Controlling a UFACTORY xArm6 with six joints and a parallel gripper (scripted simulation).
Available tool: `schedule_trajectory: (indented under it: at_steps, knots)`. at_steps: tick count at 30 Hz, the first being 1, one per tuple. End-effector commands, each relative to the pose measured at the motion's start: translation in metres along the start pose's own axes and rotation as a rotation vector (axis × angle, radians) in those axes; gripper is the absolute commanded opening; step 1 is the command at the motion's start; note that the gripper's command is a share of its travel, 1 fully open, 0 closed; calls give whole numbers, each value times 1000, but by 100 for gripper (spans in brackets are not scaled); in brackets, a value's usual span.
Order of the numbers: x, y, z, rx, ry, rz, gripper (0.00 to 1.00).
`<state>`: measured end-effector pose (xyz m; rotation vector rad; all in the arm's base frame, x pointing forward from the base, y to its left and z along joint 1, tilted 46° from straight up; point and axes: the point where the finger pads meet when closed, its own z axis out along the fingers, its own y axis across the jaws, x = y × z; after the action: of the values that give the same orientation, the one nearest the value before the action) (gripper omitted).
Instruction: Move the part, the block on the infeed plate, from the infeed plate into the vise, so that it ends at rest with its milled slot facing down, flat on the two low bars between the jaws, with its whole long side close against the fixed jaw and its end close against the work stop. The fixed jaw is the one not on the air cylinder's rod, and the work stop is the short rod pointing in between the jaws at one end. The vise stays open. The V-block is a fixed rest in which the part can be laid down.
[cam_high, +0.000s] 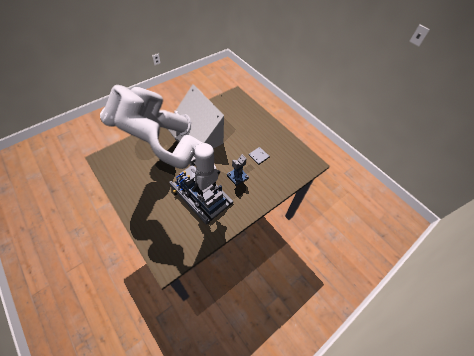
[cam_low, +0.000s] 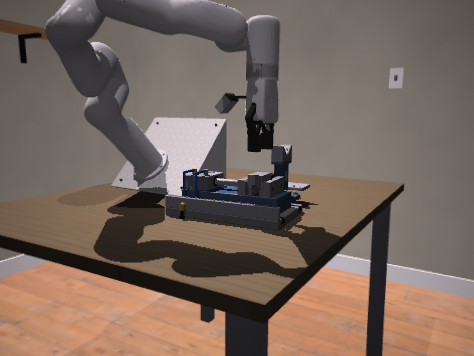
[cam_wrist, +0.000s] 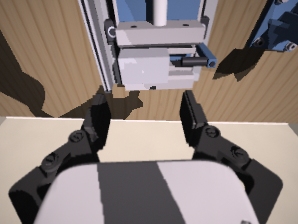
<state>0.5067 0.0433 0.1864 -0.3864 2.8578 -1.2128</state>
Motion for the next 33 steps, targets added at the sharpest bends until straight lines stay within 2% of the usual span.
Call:
schedule_trajectory:
  at_steps: [1, 7, 8, 33]
  knots:
    - [-1, 0, -3, 0, -3, 1, 81]
    - [-1, 0, -4, 0, -3, 1, 81]
    - [-1, 0, -4, 0, -3, 1, 0]
    - [-1, 0, -4, 0, -3, 1, 0]
